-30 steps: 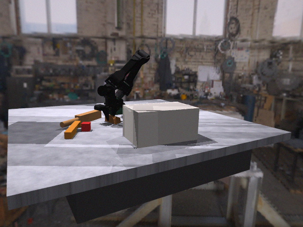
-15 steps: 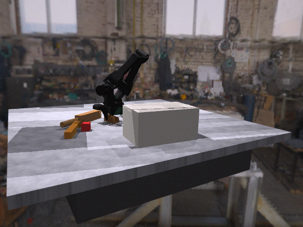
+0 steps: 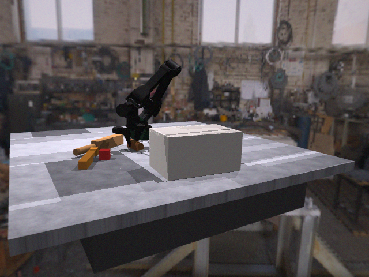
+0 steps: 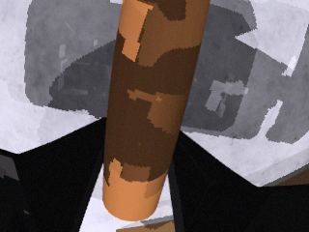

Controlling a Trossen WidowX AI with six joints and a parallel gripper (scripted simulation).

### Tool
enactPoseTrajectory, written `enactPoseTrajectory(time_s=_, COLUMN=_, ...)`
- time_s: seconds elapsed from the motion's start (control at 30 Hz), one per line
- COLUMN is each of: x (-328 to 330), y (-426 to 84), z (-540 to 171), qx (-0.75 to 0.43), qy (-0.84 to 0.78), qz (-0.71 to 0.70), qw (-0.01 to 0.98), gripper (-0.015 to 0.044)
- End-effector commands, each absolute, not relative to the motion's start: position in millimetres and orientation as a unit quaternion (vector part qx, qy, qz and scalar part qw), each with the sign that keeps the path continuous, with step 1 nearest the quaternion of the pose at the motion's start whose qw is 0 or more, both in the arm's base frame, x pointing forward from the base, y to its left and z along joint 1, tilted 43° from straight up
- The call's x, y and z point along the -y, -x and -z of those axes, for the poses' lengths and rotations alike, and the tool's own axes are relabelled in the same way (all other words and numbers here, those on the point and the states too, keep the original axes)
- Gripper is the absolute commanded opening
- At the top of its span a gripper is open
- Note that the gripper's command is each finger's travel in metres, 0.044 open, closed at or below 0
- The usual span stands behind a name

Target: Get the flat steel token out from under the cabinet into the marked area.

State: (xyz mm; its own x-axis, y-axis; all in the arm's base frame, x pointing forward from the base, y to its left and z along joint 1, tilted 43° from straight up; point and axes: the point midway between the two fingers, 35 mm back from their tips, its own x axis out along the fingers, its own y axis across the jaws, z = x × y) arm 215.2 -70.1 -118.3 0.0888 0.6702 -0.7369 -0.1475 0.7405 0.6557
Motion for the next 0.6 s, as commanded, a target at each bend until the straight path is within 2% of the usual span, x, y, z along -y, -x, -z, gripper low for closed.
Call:
enactPoseTrajectory(time_s=0.0, x=71.1, y=-214.7, z=118.1, qx=-0.614, qy=-0.231, qz=-0.276, qw=0.703, gripper=0.0000)
enactPoseTrajectory(time_s=0.57, x=71.3, y=-214.7, z=118.2, qx=-0.631, qy=-0.278, qz=-0.234, qw=0.686, gripper=0.0000)
